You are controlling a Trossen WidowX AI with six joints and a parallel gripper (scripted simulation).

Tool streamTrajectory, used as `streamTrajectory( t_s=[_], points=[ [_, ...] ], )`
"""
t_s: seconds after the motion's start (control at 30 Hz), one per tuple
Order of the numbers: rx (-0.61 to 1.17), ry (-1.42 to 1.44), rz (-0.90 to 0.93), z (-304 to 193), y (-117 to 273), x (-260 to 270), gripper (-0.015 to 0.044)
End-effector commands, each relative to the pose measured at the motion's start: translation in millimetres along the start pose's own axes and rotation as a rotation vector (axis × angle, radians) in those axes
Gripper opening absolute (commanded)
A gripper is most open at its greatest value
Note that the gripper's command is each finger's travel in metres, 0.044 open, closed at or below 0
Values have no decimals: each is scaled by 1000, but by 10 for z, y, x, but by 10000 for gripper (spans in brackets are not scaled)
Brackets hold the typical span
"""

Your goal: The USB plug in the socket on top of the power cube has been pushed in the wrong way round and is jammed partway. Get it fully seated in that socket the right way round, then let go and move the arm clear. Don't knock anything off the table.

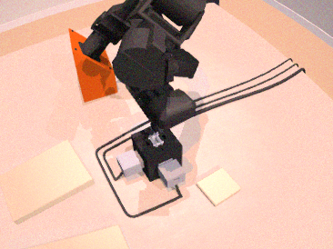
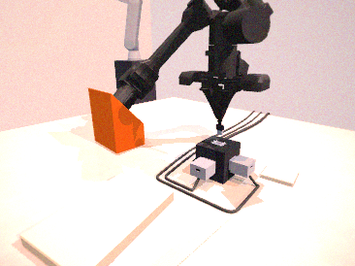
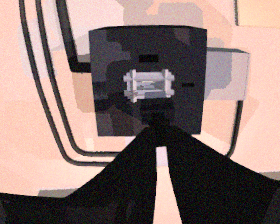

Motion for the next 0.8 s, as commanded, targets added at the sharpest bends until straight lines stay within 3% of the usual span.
streamTrajectory(
  t_s=[0.0, 0.77],
  points=[
    [3, 0, 0, 2, 11, -9, 0],
    [0, -563, 0, 1, -4, 0, 0]
  ],
)
Point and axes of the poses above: the point midway between the two fingers, 35 mm back from their tips, its own y axis back along the fingers, its own x axis across the jaws, z = x × y, the point moved 9 cm from there along y, back along the fingers, and after that the axes turned 2 degrees about -y, right-handed, at the moved point
